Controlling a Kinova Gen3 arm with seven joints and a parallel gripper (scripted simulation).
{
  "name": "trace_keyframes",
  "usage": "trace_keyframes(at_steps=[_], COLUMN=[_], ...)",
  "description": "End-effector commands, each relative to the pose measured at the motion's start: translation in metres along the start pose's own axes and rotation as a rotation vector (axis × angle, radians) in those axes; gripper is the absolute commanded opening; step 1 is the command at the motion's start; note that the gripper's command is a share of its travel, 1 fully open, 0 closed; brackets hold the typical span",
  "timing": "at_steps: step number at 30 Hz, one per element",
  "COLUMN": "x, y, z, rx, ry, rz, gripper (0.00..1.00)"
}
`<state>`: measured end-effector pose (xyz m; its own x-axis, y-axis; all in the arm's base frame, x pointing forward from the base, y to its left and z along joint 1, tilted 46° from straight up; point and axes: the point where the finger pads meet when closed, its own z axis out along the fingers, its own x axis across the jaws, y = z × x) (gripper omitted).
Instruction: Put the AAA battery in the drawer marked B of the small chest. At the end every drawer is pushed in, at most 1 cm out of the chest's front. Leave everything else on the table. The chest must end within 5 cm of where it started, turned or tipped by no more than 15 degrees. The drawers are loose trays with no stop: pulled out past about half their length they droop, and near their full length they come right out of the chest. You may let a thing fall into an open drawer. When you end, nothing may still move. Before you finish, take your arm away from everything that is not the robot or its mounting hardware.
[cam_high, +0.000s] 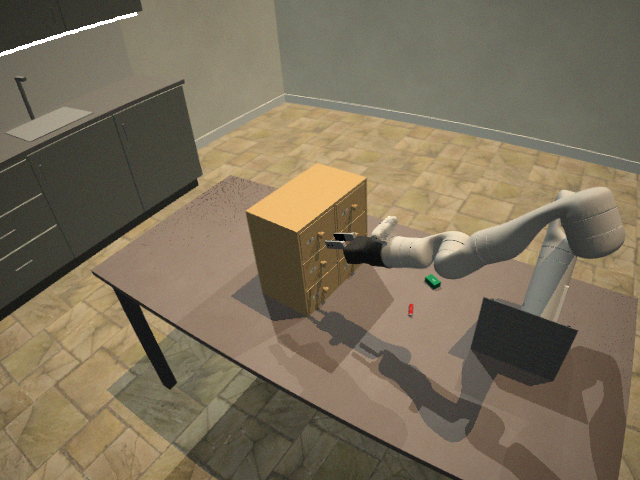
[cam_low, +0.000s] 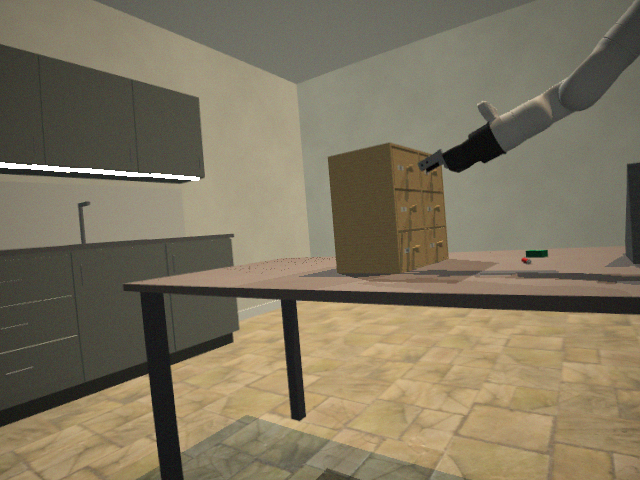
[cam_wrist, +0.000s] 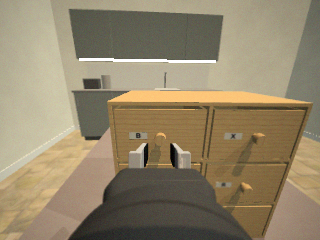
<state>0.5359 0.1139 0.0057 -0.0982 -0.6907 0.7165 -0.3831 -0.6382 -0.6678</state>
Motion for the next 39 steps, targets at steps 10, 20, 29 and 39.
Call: trace_keyframes(at_steps=[10, 20, 29, 39], x=[-0.0015, -0.0015, -0.0011, 0.0014], y=[-0.0068, -0.0068, -0.0067, -0.0064], z=[0.0015, 0.0015, 0.0015, 0.0012], rx=[0.008, 0.008, 0.008, 0.008], ry=[-0.007, -0.007, -0.007, -0.004], rz=[-0.005, -0.005, -0.005, -0.004], gripper=[0.67, 0.67, 0.67, 0.67])
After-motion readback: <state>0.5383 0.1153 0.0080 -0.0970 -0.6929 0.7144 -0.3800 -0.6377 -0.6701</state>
